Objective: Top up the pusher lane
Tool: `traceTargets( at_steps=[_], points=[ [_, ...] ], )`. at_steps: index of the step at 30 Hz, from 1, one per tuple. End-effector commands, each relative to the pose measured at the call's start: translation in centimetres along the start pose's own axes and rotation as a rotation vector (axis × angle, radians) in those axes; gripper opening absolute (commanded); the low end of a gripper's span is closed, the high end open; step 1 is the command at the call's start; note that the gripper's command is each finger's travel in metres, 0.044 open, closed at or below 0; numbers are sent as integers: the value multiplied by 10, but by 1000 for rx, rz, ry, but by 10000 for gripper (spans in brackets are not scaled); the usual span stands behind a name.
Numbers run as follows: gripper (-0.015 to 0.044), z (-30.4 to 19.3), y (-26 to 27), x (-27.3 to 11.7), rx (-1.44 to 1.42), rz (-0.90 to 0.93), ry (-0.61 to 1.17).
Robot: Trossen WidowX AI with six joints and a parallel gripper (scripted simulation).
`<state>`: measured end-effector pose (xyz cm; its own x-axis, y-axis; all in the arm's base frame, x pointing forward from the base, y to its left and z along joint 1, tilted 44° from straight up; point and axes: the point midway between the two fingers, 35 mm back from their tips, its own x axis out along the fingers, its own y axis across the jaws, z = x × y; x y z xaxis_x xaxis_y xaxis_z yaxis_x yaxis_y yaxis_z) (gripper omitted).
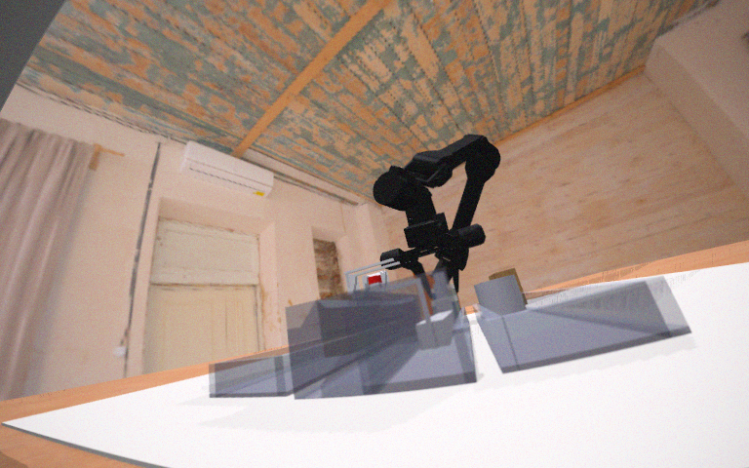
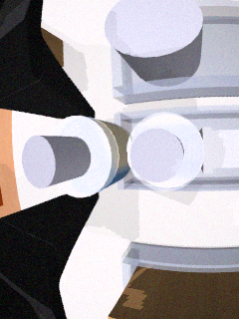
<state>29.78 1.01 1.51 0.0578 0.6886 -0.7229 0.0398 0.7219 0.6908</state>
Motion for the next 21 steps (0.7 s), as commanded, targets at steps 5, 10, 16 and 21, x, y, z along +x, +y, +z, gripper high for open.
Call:
traceTargets(
  at_steps=[5,10,16,21],
  points=[
    [0,10,0,-2,-10,1,-18],
    [0,13,0,-2,-10,1,-18],
    [0,15,0,-2,-10,1,-18],
    [0,17,0,-2,-10,1,-18]
  ],
)
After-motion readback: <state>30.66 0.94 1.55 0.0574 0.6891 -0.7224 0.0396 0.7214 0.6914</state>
